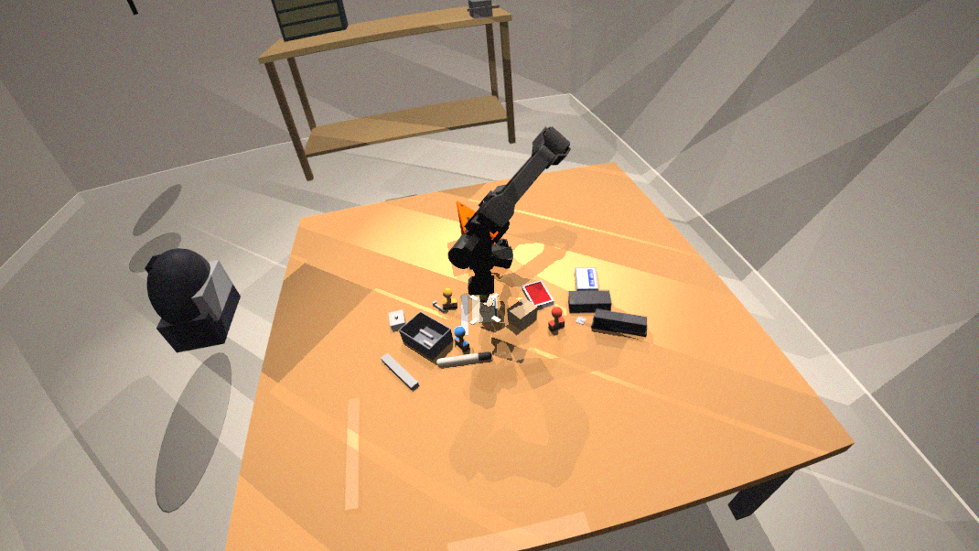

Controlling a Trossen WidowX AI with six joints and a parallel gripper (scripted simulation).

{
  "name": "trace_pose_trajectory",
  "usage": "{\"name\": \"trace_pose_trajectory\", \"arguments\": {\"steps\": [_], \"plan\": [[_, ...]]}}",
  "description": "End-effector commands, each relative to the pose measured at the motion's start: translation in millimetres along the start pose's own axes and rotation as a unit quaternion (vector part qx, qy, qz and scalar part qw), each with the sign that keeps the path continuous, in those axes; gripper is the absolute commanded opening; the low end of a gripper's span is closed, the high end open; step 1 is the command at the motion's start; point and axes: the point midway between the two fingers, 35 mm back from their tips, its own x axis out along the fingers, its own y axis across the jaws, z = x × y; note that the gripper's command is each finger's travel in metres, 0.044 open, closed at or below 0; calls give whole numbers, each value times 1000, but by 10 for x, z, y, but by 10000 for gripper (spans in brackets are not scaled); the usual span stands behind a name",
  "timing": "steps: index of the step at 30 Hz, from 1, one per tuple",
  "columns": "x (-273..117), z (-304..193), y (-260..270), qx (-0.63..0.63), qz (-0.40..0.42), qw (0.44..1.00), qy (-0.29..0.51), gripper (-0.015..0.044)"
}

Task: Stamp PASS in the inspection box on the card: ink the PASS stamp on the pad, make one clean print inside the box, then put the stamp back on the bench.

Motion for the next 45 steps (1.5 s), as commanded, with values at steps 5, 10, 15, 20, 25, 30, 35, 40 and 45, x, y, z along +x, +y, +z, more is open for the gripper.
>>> {"name": "trace_pose_trajectory", "arguments": {"steps": [5, 10, 15, 20, 25, 30, 35, 40, 45], "plan": [[78, 9, 22, 4, 3, 1000, -4, 0], [111, 10, 23, 4, 3, 1000, -4, 0], [144, 11, 26, 4, 4, 1000, -4, 0], [177, 12, 29, 4, 4, 1000, -4, 0], [211, 14, 32, 4, 4, 1000, -4, 0], [244, 16, 36, 4, 4, 1000, -5, 0], [278, 17, 40, 4, 5, 1000, -5, 0], [308, 20, 45, 4, 6, 1000, -5, 0], [339, 22, 50, 4, 7, 1000, -5, 0]]}}
